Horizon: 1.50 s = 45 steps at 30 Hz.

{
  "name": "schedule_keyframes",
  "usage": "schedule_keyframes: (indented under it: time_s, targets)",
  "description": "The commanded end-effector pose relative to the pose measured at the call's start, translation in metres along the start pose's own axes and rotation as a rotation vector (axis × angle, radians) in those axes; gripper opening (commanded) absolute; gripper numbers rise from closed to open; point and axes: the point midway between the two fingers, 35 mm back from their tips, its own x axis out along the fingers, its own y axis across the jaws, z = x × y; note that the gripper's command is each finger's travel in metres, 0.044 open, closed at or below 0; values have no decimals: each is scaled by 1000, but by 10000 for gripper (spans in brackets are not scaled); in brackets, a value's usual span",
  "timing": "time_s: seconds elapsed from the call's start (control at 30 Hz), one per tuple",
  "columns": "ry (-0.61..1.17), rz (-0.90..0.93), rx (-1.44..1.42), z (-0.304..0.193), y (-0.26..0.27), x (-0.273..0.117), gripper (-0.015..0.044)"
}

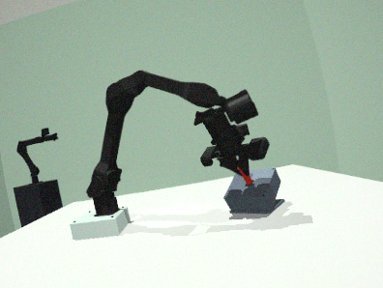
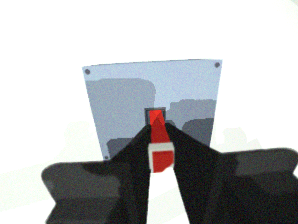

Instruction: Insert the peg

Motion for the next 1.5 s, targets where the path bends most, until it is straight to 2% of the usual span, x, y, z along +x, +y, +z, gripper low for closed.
schedule_keyframes:
  time_s: [0.0,1.27,1.47]
  targets:
    - [3,2,4,0,1,4,0]
    - [-1,1,-2,0,1,11,0]
    - [-1,1,-2,0,1,11,157]
